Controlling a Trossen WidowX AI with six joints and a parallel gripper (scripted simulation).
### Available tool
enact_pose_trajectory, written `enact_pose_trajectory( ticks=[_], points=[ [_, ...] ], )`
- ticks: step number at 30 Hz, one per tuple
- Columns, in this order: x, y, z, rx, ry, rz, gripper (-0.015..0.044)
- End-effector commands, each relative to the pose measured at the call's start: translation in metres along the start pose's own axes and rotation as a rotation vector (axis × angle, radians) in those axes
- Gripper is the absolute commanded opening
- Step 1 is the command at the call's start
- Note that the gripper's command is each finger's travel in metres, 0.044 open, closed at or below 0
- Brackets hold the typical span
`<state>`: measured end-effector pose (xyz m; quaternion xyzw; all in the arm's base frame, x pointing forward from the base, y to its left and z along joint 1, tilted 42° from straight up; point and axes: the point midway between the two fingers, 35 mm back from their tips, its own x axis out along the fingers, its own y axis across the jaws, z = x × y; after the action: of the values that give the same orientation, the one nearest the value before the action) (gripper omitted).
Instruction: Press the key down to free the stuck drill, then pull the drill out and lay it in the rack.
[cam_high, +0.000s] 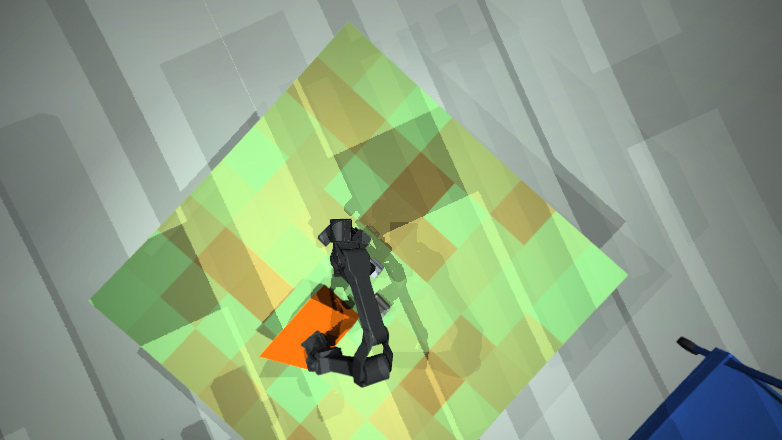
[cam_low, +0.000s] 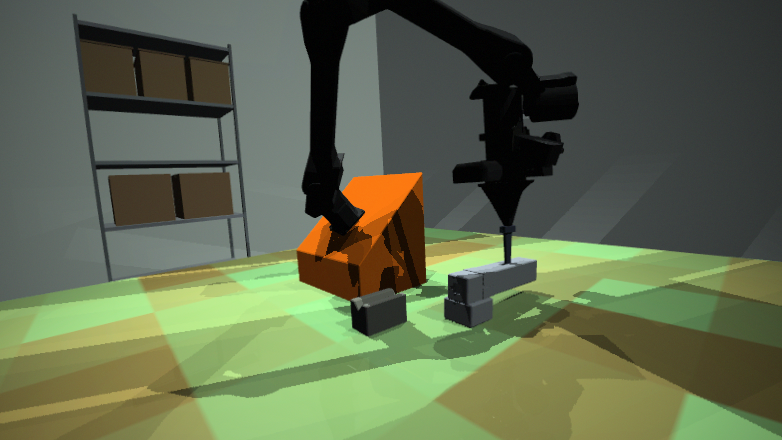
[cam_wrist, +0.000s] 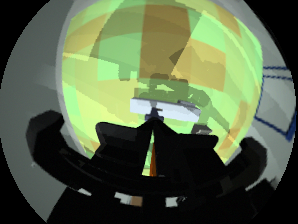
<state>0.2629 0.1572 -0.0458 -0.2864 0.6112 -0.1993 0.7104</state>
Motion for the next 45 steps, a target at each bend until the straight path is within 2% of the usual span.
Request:
enact_pose_trajectory(
  ticks=[1, 45],
  points=[
    [0.01, 0.0, -0.002, -0.006, 0.02, -0.011, 0.0],
    [0.027, -0.002, -0.009, -0.006, 0.02, -0.012, 0.0]
  ],
)
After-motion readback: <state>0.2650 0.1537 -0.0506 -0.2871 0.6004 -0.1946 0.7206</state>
